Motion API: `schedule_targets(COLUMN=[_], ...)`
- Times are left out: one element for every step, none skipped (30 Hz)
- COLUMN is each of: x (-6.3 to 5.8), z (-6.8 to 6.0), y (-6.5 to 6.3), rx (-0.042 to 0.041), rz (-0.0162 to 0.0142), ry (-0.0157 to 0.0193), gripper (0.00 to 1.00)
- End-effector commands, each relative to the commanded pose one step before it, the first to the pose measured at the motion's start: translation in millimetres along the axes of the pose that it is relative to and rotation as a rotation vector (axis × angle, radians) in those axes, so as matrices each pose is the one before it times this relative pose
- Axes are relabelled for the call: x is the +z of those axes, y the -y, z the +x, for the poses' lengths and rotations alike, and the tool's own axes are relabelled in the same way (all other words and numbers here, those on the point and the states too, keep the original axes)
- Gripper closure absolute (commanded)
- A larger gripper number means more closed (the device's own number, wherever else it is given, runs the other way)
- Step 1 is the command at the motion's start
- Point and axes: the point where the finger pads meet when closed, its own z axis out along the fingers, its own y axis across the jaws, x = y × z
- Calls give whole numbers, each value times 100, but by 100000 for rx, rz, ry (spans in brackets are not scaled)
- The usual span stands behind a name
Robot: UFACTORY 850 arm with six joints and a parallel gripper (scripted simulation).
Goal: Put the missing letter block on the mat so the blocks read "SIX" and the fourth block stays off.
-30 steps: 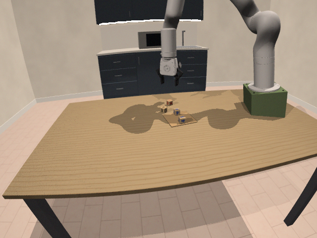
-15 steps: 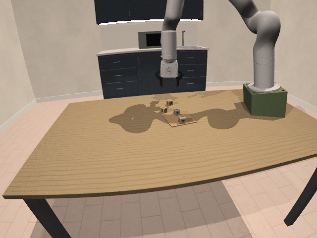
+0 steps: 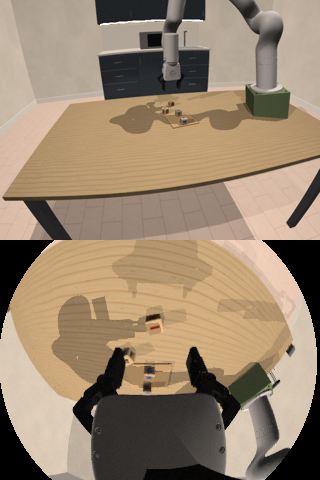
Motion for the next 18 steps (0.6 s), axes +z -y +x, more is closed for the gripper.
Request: schedule_targets(x=[244, 0, 116, 94, 72, 65, 52, 33, 18, 7, 1, 0, 0, 0, 0, 0, 0, 0], z=[26, 0, -7, -6, -5, -5, -4, -2, -1, -1, 0, 0, 0, 0, 0, 0, 0, 0], y=[76, 0, -3, -2, -2, -2, -1, -1, 0, 0, 0, 0, 0, 0, 0, 0, 0, 0], rx=[-10678, 0, -3817, -3080, -2364, -2124, -1693, -1095, -598, -233, -35, 0, 0, 0, 0, 0, 0, 0], rz=[582, 0, 3, 2, 2, 2, 1, 1, 1, 0, 0, 0, 0, 0, 0, 0, 0, 0], ry=[3261, 0, 2, 1, 1, 1, 1, 1, 0, 0, 0, 0, 0, 0, 0, 0, 0, 0], gripper=[0, 0, 0, 0, 0, 0, 0, 0, 0, 0, 0, 31, 31, 31, 31, 31, 31, 31])
